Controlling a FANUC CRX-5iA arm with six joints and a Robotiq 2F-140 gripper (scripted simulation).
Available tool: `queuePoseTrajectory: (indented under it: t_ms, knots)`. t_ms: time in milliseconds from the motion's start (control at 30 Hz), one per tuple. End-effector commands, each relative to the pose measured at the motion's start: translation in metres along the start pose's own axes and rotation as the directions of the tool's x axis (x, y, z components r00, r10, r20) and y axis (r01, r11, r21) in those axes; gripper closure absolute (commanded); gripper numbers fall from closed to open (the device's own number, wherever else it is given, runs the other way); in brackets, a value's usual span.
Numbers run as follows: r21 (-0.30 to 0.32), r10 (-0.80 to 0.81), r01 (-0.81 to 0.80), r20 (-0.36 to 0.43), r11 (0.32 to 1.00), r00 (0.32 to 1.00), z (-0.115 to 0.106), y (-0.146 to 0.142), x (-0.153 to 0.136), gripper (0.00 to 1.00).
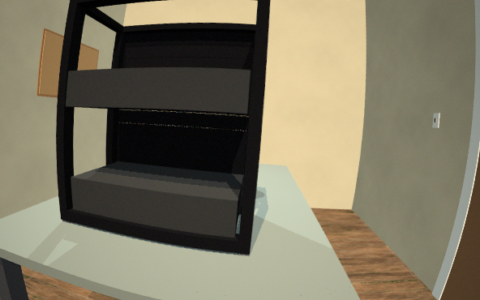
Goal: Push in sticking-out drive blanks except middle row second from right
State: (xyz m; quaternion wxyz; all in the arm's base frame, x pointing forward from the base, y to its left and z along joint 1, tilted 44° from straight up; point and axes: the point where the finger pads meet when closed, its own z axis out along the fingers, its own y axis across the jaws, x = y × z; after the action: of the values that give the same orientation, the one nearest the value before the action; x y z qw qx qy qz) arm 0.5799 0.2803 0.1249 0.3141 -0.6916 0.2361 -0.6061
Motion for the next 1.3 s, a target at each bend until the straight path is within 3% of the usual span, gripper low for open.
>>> queuePoseTrajectory:
  t_ms: [0, 300, 700, 867, 1267]
  knots:
    - [0.000, 0.000, 0.000, 0.000, 1.000, 1.000, 0.000, 0.000, 0.000, 1.00]
    - [0.000, 0.000, 0.000, 0.000, 1.000, 1.000, -0.001, 0.002, 0.000, 1.00]
    - [0.000, 0.000, 0.000, 0.000, 1.000, 1.000, -0.021, 0.047, 0.002, 1.00]
    - [0.000, 0.000, 0.000, 0.000, 1.000, 1.000, -0.023, 0.051, 0.002, 1.00]
    - [0.000, 0.000, 0.000, 0.000, 1.000, 1.000, 0.016, 0.051, 0.002, 1.00]
